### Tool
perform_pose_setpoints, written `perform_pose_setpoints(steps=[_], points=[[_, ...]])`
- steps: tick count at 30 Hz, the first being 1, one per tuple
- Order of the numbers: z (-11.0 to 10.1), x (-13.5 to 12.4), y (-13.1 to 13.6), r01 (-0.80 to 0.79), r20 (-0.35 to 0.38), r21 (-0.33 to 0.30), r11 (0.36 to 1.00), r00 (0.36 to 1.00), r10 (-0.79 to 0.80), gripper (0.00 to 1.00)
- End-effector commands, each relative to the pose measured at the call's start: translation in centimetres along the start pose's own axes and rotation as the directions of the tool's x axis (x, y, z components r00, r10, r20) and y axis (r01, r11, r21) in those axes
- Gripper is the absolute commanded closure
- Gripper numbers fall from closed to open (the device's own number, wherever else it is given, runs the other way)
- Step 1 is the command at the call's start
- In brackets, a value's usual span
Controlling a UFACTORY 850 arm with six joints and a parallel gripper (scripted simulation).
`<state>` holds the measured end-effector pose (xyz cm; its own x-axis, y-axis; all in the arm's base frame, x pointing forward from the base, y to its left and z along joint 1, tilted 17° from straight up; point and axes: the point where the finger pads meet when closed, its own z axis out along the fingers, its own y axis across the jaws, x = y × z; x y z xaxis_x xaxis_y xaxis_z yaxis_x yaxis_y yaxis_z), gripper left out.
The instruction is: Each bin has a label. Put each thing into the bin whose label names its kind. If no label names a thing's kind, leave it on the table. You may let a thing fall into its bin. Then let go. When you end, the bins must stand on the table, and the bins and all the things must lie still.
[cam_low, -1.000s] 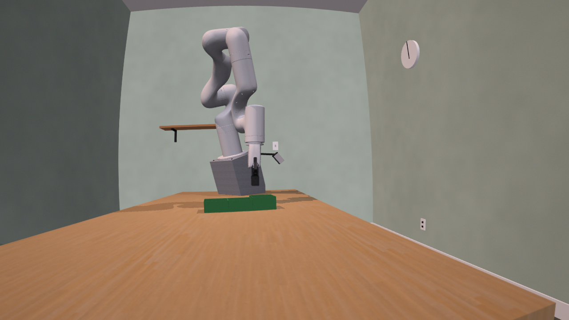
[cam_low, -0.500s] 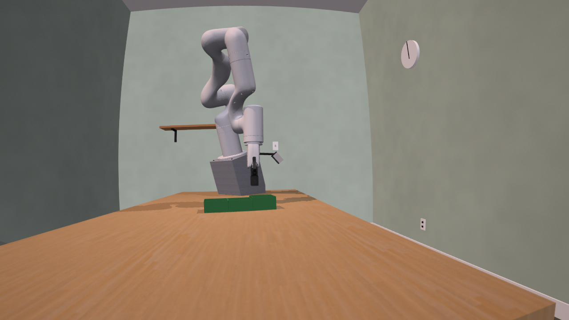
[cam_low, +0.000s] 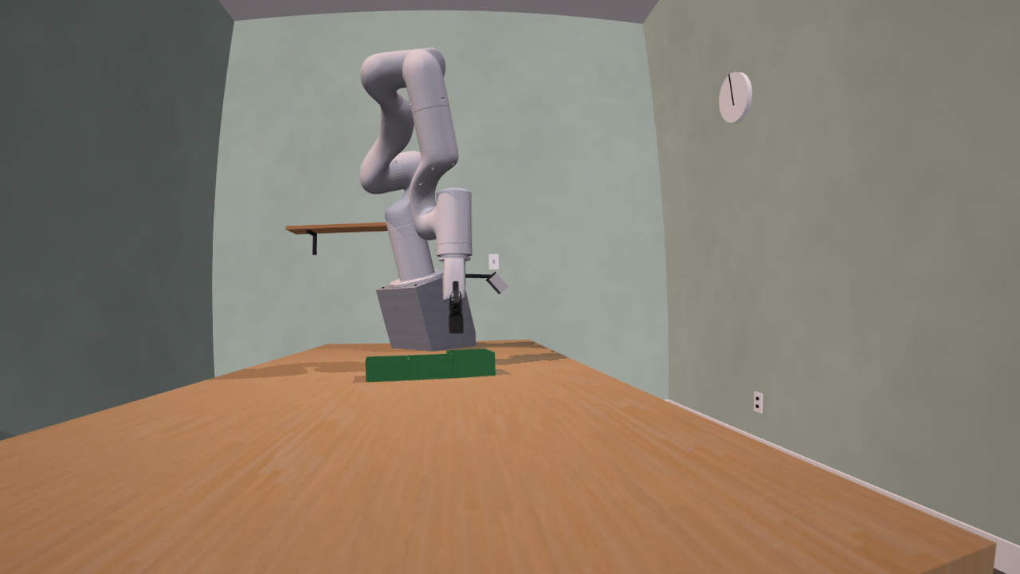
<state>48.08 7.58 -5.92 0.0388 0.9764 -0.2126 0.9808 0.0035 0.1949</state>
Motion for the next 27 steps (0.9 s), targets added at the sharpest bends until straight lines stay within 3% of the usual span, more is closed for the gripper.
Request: perform_pose_setpoints(steps=[1,13,27], points=[[0.0,0.0,0.1,0.0,0.0,-0.001,1.0,1.0,0.0,0.72],[0.0,0.0,0.1,0.0,0.0,-0.001,1.0,1.0,0.0,0.72],[4.8,0.0,0.1,0.0,0.0,-0.001,1.0,1.0,0.0,0.72]])
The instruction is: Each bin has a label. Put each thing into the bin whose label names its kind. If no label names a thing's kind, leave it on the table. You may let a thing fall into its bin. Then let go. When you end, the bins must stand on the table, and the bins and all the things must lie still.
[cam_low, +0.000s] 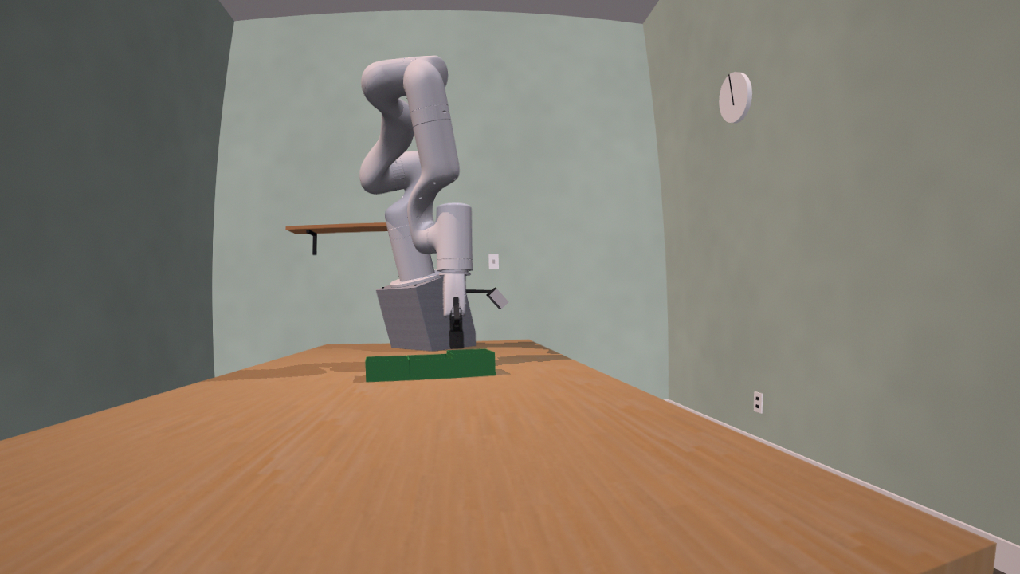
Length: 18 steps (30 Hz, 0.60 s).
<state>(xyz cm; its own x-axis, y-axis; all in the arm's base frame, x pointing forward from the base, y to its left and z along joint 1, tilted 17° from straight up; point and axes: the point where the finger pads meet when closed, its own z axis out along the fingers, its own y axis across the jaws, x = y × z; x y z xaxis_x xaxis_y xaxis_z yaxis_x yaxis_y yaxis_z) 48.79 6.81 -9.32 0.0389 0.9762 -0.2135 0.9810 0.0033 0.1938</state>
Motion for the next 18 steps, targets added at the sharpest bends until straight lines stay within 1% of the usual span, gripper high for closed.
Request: perform_pose_setpoints(steps=[1,4,12,18], points=[[1.6,0.0,0.1,0.0,-0.001,-0.002,1.0,1.0,0.0,0.72],[2.6,0.0,0.1,0.0,-0.001,-0.002,1.0,1.0,0.0,0.72],[2.8,0.0,0.1,0.0,-0.001,-0.002,1.0,1.0,0.0,0.72],[3.6,0.0,0.1,0.0,-0.001,-0.002,1.0,1.0,0.0,0.72]])
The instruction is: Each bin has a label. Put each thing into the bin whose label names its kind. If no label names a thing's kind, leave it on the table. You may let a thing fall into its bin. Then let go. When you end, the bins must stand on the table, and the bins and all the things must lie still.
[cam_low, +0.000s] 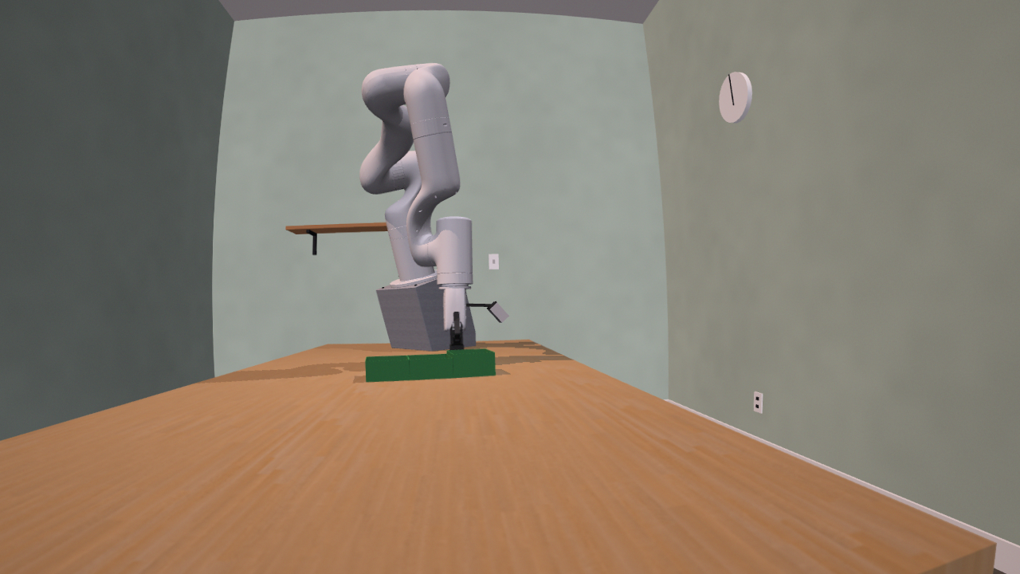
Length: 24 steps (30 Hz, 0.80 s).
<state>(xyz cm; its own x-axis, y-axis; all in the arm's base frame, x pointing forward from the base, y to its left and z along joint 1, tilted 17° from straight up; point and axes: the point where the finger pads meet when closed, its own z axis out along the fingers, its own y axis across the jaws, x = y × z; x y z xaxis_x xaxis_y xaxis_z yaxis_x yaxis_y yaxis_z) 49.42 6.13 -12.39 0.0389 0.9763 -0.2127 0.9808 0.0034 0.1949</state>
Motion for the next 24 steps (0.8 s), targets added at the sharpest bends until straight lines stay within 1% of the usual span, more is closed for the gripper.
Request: perform_pose_setpoints(steps=[1,15,16,24], points=[[0.48,0.02,0.04,0.0,0.0,-0.001,1.0,1.0,0.0,0.72],[0.62,0.01,0.04,0.0,0.0,-0.001,1.0,1.0,0.0,0.72],[0.62,0.01,0.04,0.0,0.0,-0.001,1.0,1.0,0.0,1.0],[0.61,0.01,0.04,0.0,0.0,-0.001,1.0,1.0,0.0,1.0]])
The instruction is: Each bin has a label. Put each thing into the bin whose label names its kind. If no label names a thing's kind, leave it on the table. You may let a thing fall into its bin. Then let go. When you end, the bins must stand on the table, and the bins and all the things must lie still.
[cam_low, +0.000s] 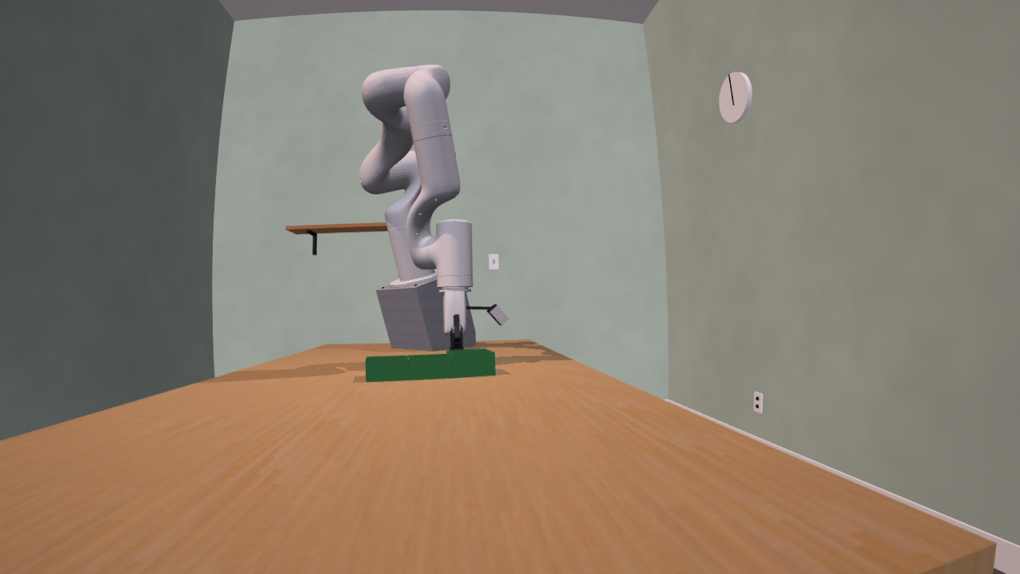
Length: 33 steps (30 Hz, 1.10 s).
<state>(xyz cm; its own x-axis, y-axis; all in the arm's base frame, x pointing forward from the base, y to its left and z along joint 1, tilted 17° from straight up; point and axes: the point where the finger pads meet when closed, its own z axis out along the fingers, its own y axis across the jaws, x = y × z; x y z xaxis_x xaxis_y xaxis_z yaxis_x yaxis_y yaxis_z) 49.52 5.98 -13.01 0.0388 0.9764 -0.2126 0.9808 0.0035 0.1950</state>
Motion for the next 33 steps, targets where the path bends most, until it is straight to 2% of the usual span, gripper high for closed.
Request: perform_pose_setpoints(steps=[1,23,33], points=[[0.0,0.0,0.1,0.0,0.0,-0.001,1.0,1.0,0.0,1.0],[0.0,0.0,0.1,0.0,0.0,-0.001,1.0,1.0,0.0,1.0],[-3.4,0.0,0.1,0.0,0.0,-0.001,1.0,1.0,0.0,1.0]])
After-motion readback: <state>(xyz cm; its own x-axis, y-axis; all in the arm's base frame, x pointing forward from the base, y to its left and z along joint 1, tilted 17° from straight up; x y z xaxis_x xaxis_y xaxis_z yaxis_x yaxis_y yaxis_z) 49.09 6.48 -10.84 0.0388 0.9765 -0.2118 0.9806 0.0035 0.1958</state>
